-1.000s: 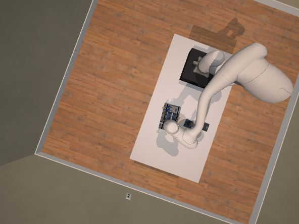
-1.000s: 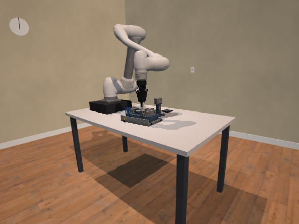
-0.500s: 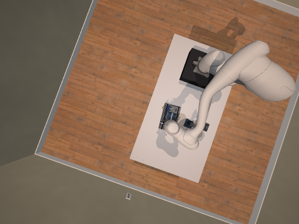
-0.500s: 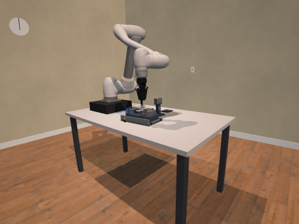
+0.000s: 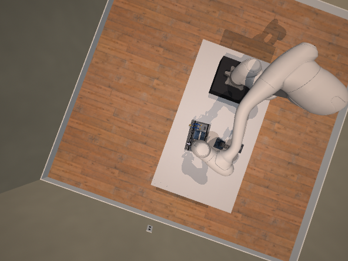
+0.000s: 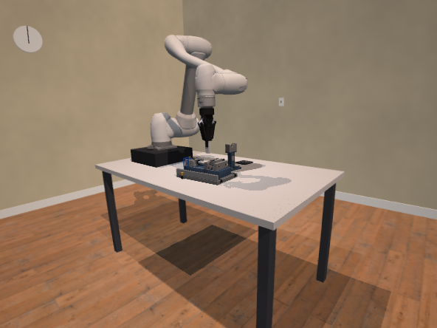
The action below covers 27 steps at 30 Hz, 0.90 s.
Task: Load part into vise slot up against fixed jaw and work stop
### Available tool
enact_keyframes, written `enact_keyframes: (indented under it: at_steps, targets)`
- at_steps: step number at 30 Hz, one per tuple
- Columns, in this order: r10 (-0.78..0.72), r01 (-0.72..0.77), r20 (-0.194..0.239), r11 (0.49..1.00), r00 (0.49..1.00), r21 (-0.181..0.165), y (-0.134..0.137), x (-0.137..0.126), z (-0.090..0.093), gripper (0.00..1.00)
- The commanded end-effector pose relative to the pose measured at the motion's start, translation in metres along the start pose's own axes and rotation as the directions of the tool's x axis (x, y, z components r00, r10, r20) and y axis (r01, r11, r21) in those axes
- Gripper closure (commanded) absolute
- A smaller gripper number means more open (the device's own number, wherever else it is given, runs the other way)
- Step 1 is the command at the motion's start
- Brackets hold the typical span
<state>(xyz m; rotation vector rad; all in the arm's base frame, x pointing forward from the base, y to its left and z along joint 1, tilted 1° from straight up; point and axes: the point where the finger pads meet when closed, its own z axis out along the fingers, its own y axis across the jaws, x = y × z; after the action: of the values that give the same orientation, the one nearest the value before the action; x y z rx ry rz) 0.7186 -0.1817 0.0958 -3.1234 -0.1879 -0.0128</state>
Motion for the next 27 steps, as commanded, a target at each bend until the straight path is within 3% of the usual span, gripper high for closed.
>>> enact_keyframes:
  at_steps: [1, 27]
  targets:
    - [0.0, 0.0, 0.0, 1.0, 1.0, 0.0, 0.0, 0.0, -0.0041, 1.0]
    - [0.0, 0.0, 0.0, 1.0, 1.0, 0.0, 0.0, 0.0, -0.012, 1.0]
